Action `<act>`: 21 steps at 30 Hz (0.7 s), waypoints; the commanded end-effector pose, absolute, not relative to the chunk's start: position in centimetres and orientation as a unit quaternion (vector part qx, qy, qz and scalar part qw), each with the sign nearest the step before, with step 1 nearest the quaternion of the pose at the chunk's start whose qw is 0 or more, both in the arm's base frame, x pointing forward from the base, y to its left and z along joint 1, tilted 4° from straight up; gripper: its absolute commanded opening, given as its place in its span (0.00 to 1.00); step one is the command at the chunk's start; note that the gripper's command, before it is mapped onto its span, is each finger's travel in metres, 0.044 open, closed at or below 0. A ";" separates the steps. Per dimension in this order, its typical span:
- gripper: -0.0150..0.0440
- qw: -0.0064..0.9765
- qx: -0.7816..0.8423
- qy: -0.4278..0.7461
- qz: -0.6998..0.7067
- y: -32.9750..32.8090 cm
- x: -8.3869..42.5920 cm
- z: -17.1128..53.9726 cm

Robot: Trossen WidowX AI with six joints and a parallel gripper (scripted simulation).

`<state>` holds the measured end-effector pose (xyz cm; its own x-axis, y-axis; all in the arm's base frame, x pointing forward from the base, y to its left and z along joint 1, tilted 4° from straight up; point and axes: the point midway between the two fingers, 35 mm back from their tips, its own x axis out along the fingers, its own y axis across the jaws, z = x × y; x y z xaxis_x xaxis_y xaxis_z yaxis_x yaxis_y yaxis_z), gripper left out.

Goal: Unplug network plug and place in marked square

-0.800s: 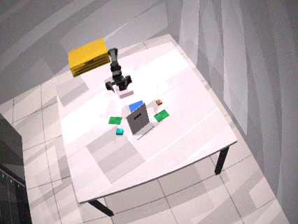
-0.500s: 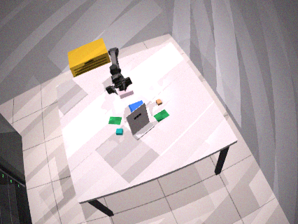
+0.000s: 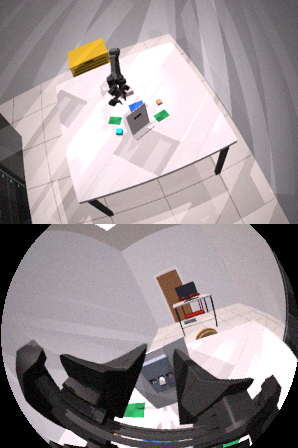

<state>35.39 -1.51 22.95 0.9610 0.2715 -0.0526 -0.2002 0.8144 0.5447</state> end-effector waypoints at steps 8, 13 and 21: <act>0.52 0.868 0.443 0.136 0.181 -2.4 34.4 17.8; 0.52 0.819 0.510 0.171 0.199 -2.7 33.3 15.7; 0.52 0.728 0.607 0.229 0.222 -2.9 30.8 12.8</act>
<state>32.03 -2.90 14.00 0.8272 0.5572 -0.0724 -0.0980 0.2699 0.9579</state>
